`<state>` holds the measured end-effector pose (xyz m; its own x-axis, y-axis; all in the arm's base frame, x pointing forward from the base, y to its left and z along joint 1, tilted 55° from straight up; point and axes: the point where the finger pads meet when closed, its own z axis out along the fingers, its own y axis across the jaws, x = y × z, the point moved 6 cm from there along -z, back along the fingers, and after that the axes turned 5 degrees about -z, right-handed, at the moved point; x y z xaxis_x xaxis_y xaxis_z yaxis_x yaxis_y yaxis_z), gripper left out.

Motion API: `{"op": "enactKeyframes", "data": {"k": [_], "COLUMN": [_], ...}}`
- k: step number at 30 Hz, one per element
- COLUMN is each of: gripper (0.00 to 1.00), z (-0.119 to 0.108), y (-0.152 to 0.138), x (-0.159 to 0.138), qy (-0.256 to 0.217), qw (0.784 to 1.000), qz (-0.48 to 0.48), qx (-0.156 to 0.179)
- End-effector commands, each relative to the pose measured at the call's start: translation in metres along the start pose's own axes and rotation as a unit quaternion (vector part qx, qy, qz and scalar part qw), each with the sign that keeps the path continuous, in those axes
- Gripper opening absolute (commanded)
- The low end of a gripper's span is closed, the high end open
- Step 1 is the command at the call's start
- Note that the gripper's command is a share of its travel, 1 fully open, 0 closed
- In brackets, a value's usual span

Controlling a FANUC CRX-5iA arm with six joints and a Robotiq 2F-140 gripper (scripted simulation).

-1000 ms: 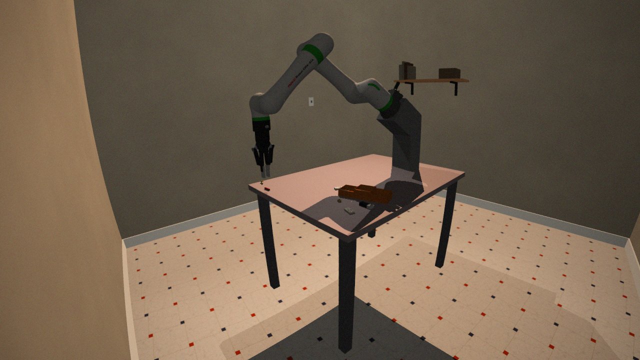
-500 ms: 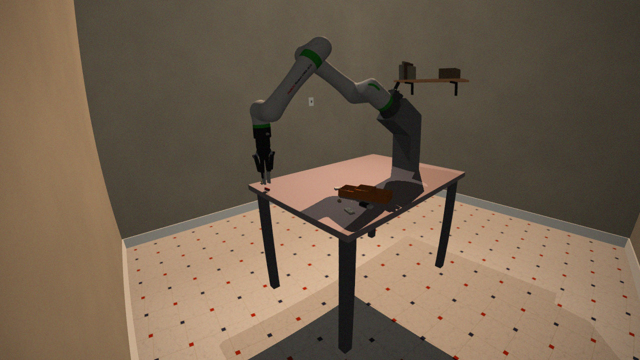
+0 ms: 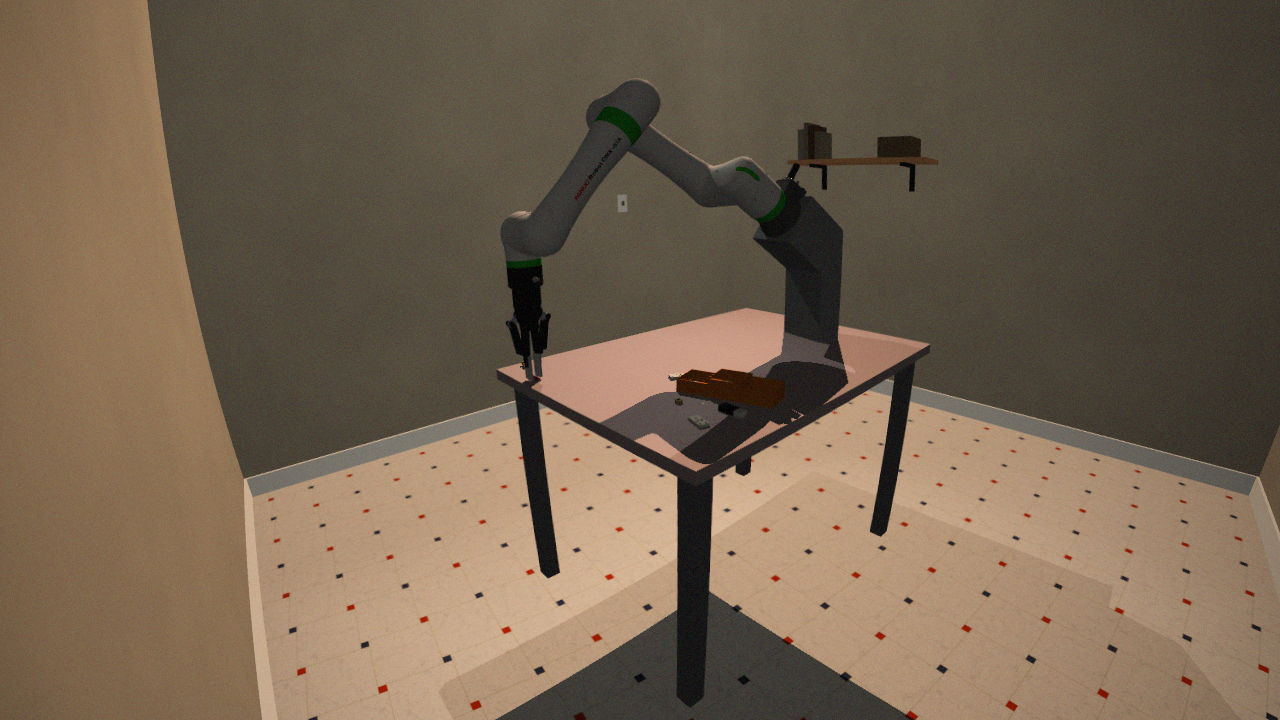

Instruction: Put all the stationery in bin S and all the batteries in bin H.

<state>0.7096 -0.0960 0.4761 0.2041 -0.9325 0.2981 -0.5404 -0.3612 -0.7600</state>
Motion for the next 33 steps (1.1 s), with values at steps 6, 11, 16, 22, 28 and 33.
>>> {"op": "enactKeyframes", "data": {"k": [6, 11, 16, 22, 28, 33], "gripper": [0.23, 0.23, 0.12, 0.12, 0.12, 0.12], "z": [0.0041, 0.0041, 0.0041, 0.0041, 0.0041, 0.0041], "y": [-0.0002, -0.0001, -0.0001, -0.0001, -0.0001, -0.0001], "x": [0.0001, 0.0001, 0.0001, 0.0001, 0.0001, 0.0001], "qy": [0.0, 0.0, 0.0, 0.0, 0.0, 0.0], "qw": [1.0, 1.0, 1.0, 1.0, 1.0, 1.0], "qz": [0.0, 0.0, 0.0, 0.0, 0.0, 0.0], "qx": [0.0, 0.0, 0.0, 0.0, 0.0, 0.0]}}
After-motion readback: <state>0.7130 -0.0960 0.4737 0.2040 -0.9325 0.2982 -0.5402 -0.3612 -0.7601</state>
